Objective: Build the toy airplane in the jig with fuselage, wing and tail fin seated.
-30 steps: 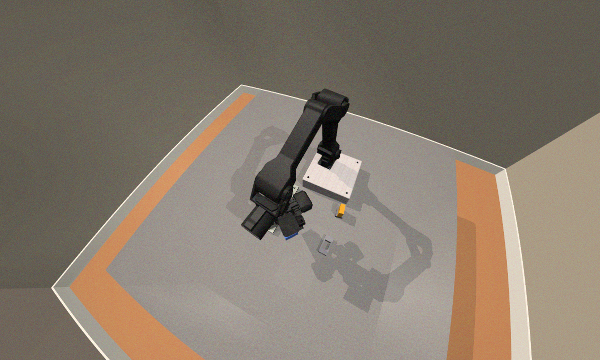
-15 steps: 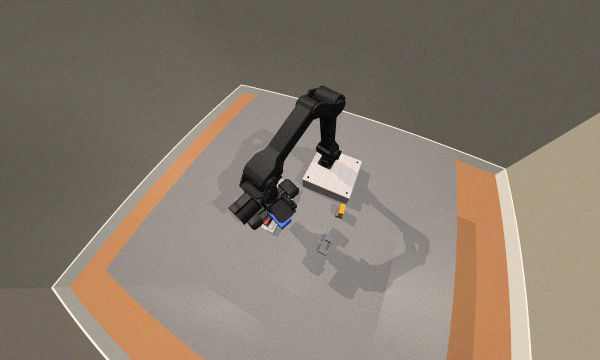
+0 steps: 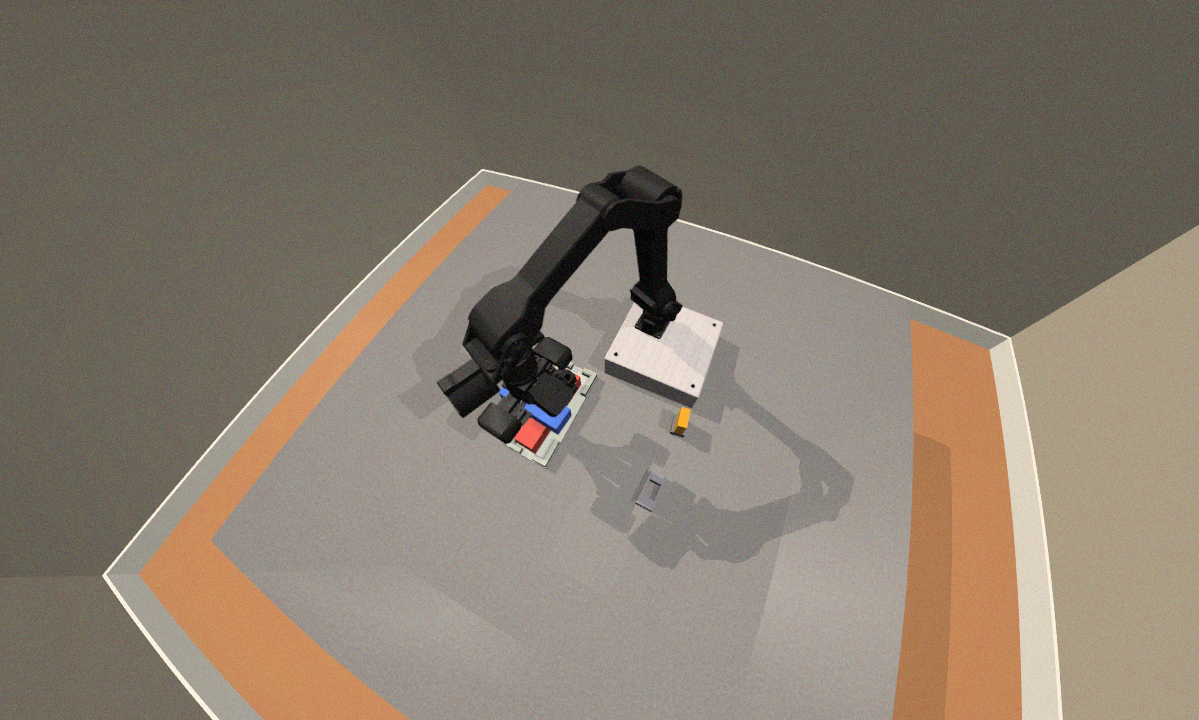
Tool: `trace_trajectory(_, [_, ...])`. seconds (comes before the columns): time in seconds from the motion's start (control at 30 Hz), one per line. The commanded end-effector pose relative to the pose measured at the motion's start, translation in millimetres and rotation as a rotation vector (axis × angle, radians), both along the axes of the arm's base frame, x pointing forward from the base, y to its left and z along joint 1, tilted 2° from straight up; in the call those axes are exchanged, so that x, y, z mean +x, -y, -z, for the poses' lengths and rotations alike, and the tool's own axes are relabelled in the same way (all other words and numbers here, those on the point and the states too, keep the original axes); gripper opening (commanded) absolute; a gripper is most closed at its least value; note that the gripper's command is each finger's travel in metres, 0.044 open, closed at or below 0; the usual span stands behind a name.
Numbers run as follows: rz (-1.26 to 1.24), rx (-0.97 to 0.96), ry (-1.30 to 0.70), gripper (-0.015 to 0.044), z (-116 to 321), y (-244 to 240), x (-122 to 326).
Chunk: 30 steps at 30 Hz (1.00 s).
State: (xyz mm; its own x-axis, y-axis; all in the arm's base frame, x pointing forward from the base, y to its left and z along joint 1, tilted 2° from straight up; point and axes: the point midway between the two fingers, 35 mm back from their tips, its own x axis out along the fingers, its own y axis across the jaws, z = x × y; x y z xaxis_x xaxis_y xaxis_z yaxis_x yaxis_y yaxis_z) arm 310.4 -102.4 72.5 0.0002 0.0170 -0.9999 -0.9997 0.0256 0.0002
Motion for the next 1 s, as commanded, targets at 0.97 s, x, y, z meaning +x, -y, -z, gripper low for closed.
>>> trace_trajectory(0.97, [-0.028, 0.005, 0.001, 0.0197, 21.4, 0.6, -0.7])
